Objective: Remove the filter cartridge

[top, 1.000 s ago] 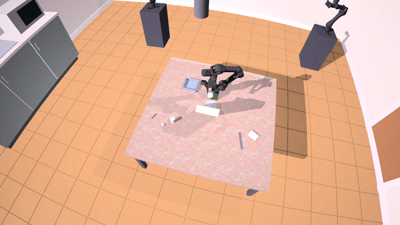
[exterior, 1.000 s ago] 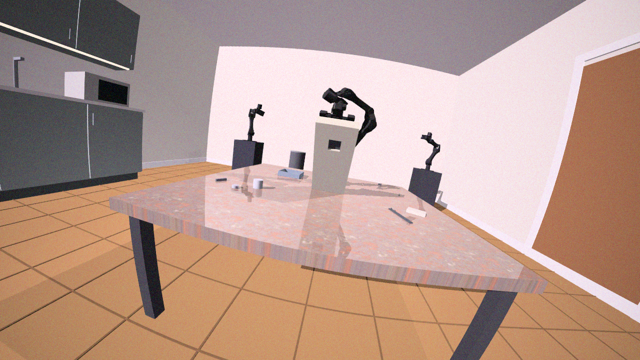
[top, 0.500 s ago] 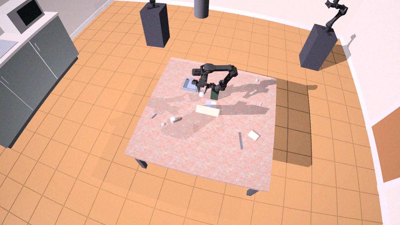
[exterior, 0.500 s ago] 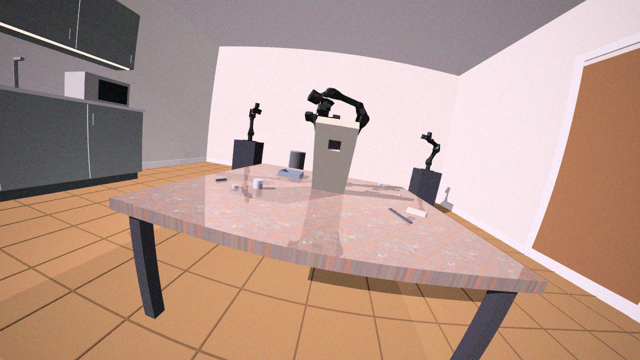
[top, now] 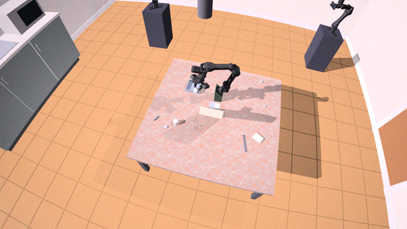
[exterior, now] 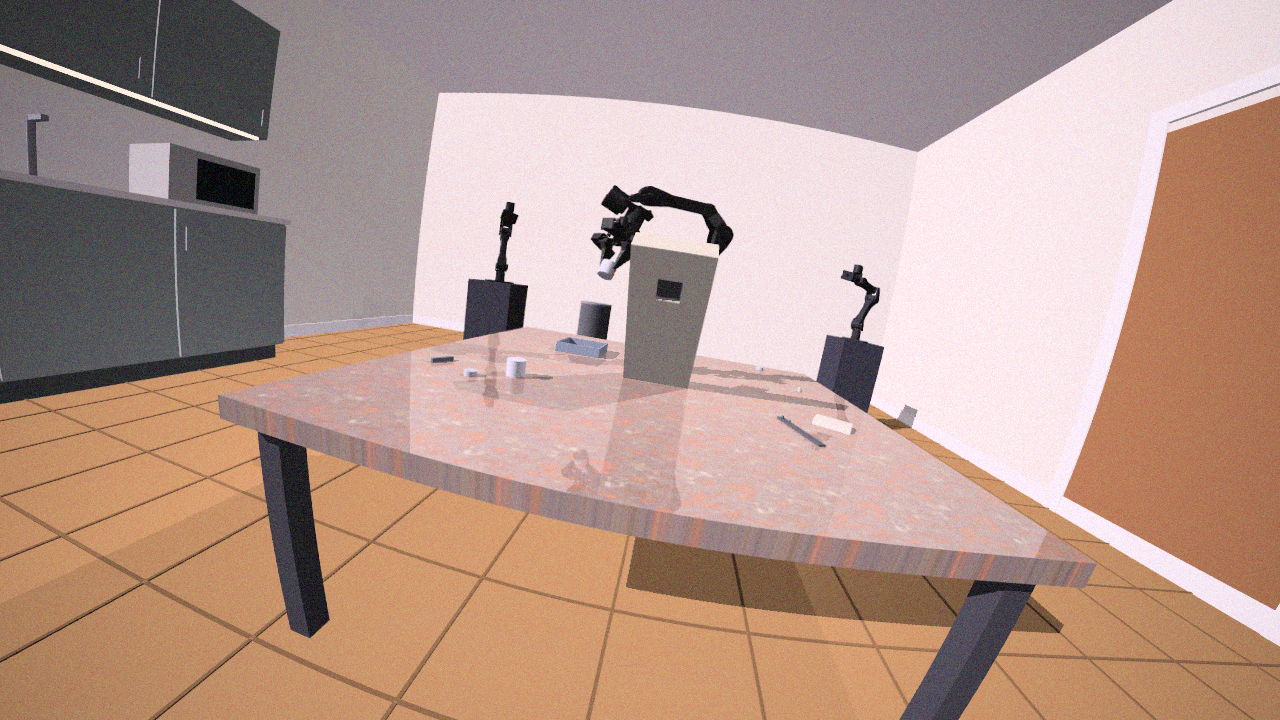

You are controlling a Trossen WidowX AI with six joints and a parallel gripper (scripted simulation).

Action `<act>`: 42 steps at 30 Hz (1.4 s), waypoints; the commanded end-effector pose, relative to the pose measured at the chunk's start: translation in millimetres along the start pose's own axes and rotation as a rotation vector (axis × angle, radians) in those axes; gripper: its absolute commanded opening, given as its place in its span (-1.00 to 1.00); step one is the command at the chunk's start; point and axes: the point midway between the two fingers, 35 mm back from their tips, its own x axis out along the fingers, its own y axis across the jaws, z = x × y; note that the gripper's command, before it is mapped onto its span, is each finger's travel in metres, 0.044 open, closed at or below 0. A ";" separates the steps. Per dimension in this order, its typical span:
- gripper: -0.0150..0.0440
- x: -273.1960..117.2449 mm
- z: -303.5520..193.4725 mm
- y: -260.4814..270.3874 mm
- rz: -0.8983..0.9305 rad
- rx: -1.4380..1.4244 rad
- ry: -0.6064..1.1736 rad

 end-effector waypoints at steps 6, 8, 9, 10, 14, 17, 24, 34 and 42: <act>-0.49 10.5 -21.1 -69.3 -0.196 0.361 -0.027; -0.49 11.9 -26.8 -84.2 -0.240 0.445 -0.040; -0.49 12.5 -29.2 -90.3 -0.259 0.479 -0.046; -0.49 12.7 -30.8 -93.9 -0.270 0.500 -0.050; -0.49 12.8 -31.3 -95.1 -0.273 0.507 -0.052; -0.49 14.3 -35.1 -99.8 -0.282 0.521 -0.052; -0.49 29.5 -77.9 -142.4 -0.368 0.663 -0.059; -0.49 56.6 -146.9 -175.6 -0.452 0.878 -0.038; -0.49 72.1 -203.3 -196.1 -0.560 1.034 -0.038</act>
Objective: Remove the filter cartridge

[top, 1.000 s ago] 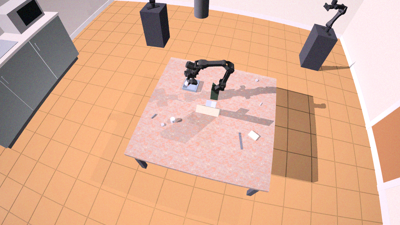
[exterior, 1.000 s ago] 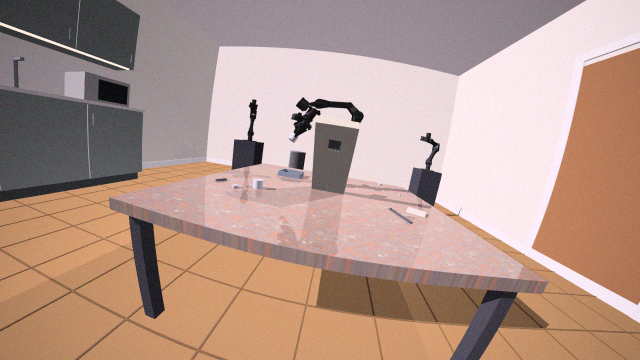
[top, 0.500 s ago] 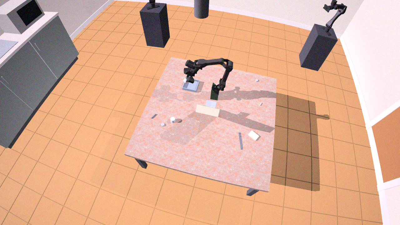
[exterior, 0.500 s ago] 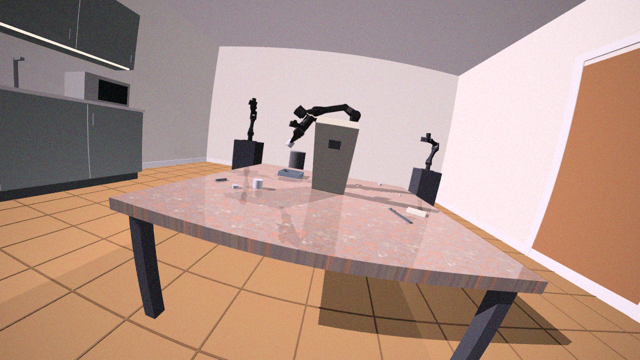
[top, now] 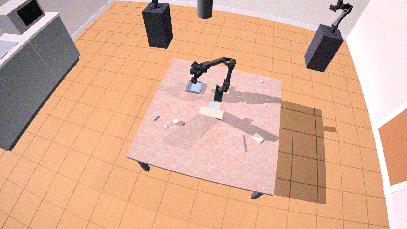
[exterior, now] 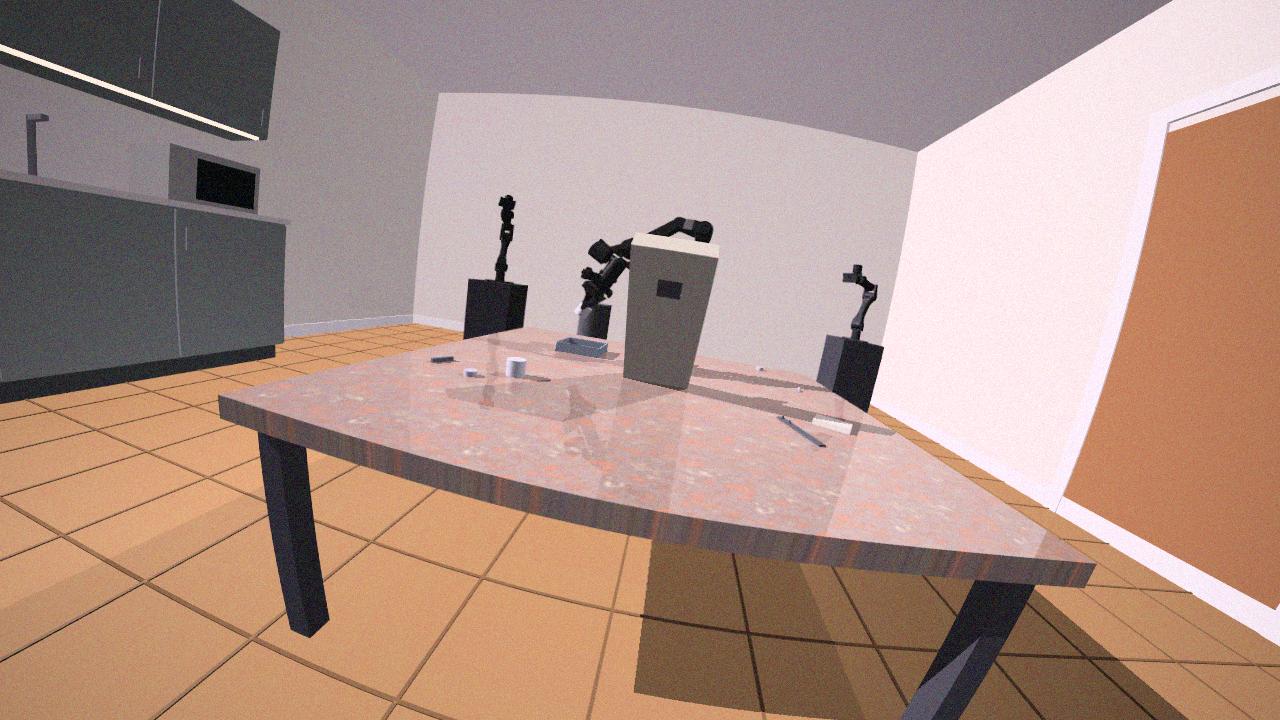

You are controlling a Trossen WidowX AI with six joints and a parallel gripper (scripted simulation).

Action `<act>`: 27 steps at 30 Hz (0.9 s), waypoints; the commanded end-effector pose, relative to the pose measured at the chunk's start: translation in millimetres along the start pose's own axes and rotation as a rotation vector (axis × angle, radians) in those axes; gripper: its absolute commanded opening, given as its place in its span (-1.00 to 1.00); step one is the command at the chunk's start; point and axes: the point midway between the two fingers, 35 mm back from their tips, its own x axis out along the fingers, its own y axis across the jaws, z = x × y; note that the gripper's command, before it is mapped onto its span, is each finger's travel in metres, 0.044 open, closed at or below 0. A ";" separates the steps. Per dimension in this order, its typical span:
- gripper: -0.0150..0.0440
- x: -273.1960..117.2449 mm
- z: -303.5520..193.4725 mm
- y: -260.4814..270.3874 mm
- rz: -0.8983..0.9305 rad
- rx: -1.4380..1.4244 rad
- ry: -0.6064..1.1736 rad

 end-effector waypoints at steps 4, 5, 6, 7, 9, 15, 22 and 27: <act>-0.49 20.6 -19.1 -30.1 -0.075 0.109 -0.003; -0.49 20.6 -19.1 -30.1 -0.075 0.109 -0.003; -0.49 20.6 -19.1 -30.1 -0.075 0.109 -0.003; -0.49 21.4 -19.4 -30.1 -0.075 0.109 -0.003; -0.49 28.0 -22.0 -30.4 -0.075 0.109 -0.003; -0.49 56.1 -35.9 -31.0 -0.075 0.109 -0.003; -0.49 84.2 -55.8 -30.6 -0.076 0.109 -0.003; -0.40 84.4 -56.0 -30.1 -0.072 0.114 0.005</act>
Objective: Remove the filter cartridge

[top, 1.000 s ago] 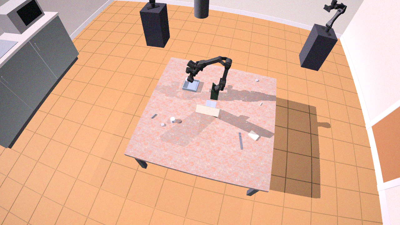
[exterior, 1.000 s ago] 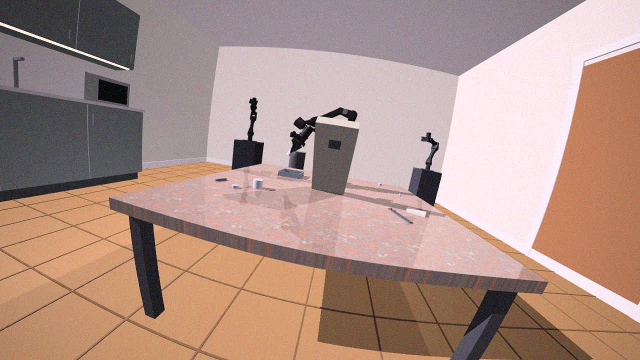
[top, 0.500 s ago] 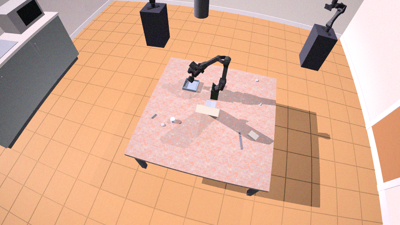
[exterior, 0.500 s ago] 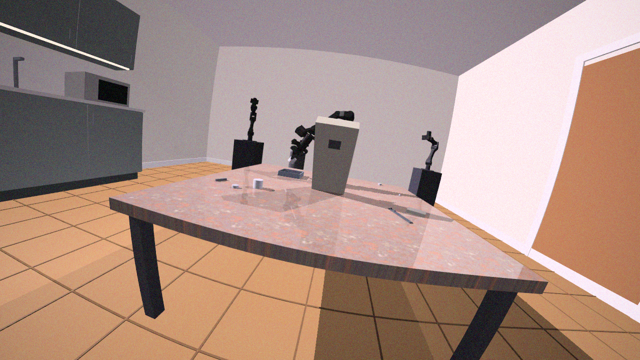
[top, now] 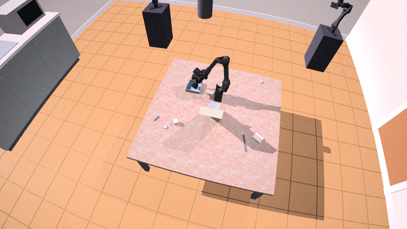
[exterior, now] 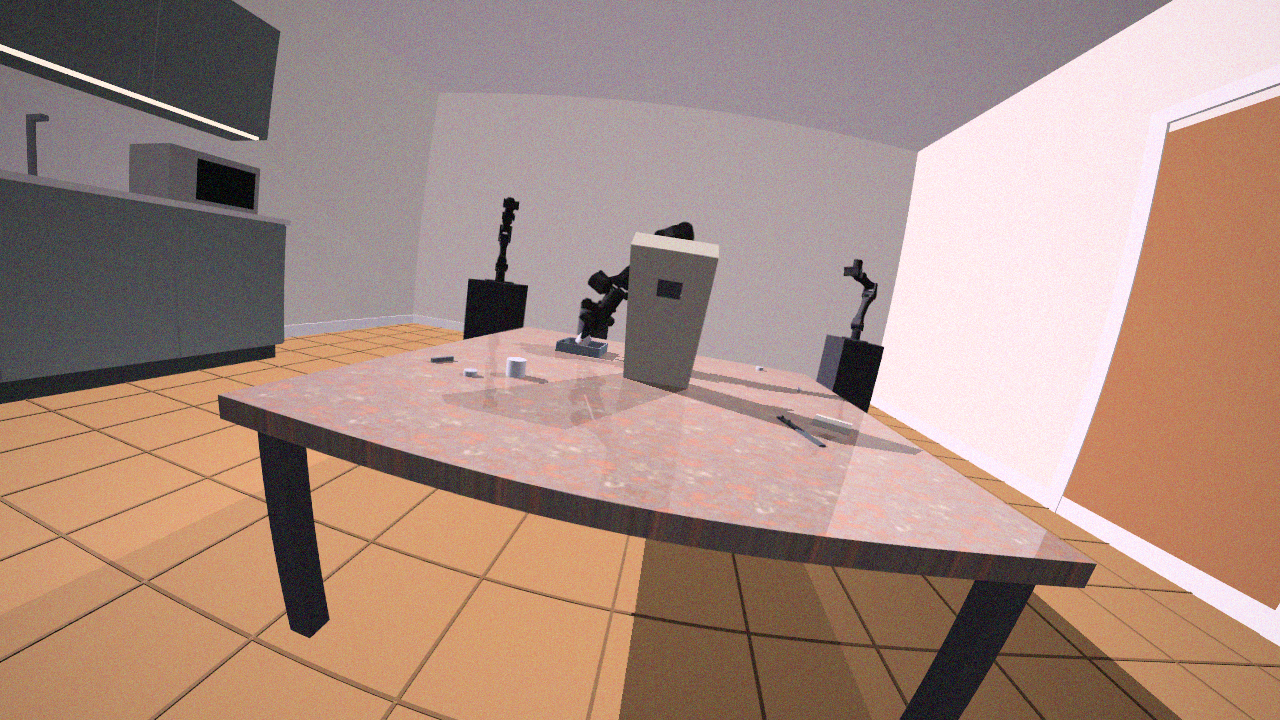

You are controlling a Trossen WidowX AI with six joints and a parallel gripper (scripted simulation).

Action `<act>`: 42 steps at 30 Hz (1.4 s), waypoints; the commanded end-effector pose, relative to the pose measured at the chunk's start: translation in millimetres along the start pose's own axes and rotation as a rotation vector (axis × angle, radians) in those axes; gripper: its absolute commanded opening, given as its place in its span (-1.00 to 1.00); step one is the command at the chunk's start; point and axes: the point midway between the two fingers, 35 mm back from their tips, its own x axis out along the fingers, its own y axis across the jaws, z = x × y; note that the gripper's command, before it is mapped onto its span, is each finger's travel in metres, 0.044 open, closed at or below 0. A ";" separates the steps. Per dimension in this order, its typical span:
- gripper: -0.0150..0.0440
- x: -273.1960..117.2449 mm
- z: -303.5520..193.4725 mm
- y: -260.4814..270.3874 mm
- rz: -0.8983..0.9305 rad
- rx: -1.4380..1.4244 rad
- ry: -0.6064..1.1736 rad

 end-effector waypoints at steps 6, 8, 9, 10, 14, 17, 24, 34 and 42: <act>0.13 -0.8 1.1 -0.1 0.000 0.001 -0.002; 0.31 -0.8 1.1 -0.1 0.000 0.001 -0.002; 0.40 -0.8 1.1 -0.1 0.000 0.001 -0.002; 0.49 -0.8 1.1 -0.1 0.000 0.001 -0.002; 0.84 -0.8 1.1 -0.1 0.000 0.001 -0.002; 1.00 -0.8 1.1 -0.1 0.000 0.001 -0.002; 1.00 -53.1 32.0 -0.1 0.001 0.000 -0.001; 1.00 -53.2 33.2 -0.5 -0.002 -0.005 -0.013; 1.00 -53.2 33.2 -0.5 -0.002 -0.005 -0.013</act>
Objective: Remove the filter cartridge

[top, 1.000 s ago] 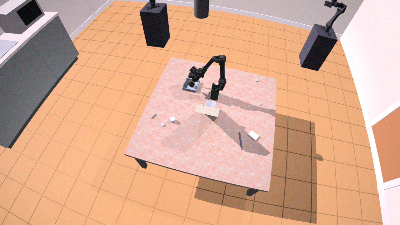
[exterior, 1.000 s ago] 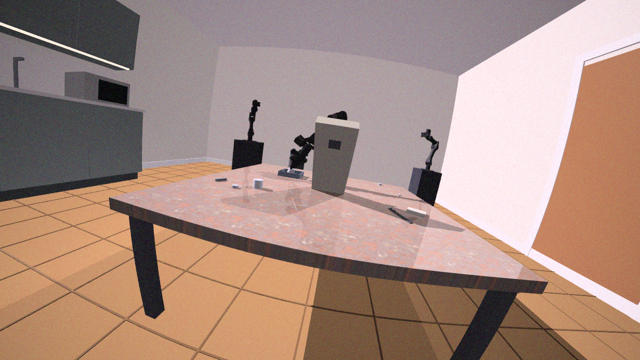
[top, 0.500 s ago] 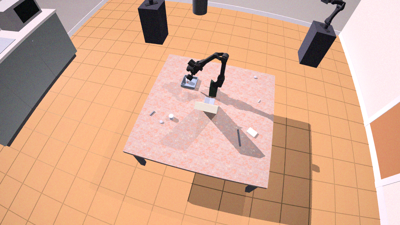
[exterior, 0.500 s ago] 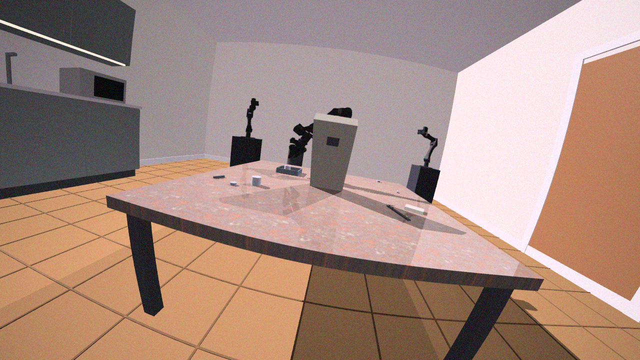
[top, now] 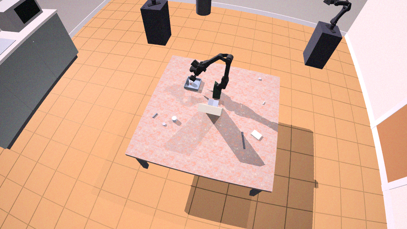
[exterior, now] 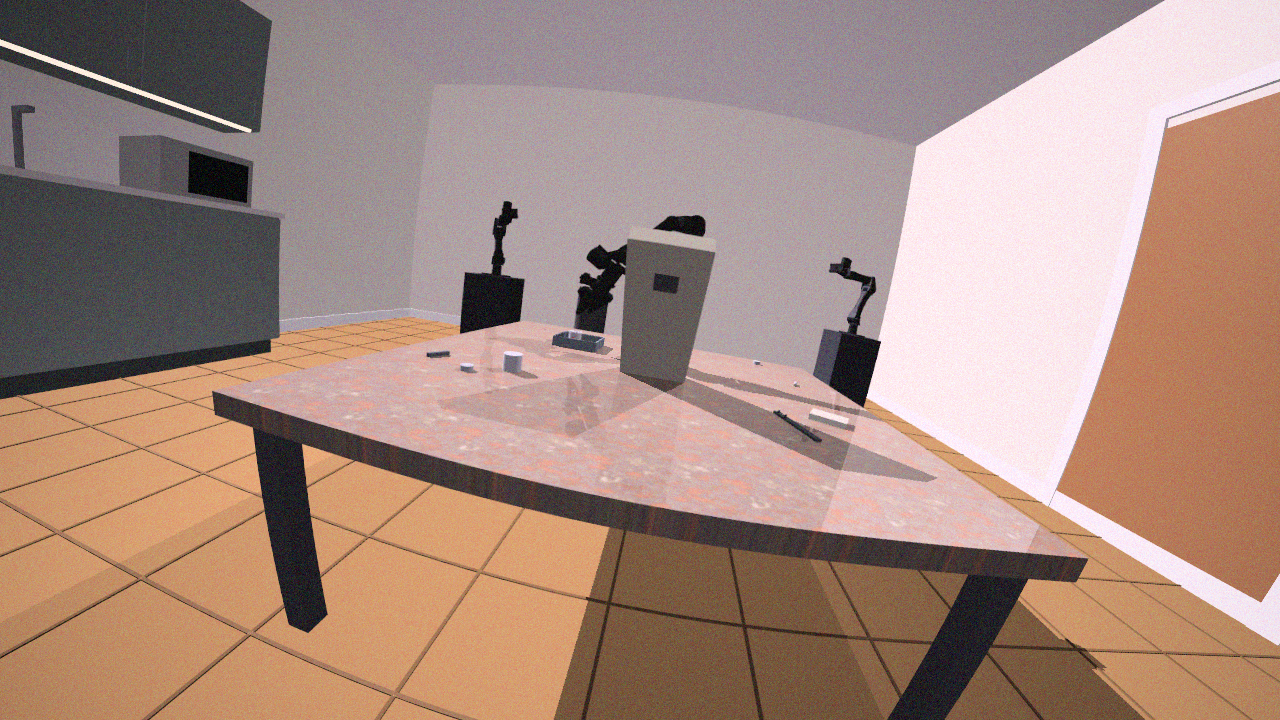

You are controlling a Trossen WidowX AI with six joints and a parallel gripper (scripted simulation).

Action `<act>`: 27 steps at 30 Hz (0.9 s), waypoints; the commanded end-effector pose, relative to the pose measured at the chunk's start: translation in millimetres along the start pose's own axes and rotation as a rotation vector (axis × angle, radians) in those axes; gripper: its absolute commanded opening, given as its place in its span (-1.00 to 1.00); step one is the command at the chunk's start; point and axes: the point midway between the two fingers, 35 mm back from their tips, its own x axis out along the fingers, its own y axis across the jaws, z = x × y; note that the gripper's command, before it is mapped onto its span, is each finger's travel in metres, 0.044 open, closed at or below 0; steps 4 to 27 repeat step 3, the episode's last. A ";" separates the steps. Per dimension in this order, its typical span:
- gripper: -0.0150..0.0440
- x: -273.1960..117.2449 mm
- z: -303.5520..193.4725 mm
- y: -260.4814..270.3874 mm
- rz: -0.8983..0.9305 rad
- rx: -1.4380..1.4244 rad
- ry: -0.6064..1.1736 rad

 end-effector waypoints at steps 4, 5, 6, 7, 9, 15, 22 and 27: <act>1.00 0.4 -1.7 0.1 0.000 -0.002 0.003; 1.00 0.4 -1.7 0.1 0.000 -0.002 0.003; 1.00 0.4 -1.7 0.1 0.000 -0.002 0.003; 1.00 0.4 -1.7 0.1 0.000 -0.002 0.003; 1.00 0.4 -1.7 0.1 0.000 -0.002 0.003; 1.00 0.4 -1.7 0.1 0.000 -0.002 0.003; 1.00 0.4 -1.7 0.1 0.000 -0.002 0.003; 1.00 0.4 -1.7 0.1 0.000 -0.002 0.003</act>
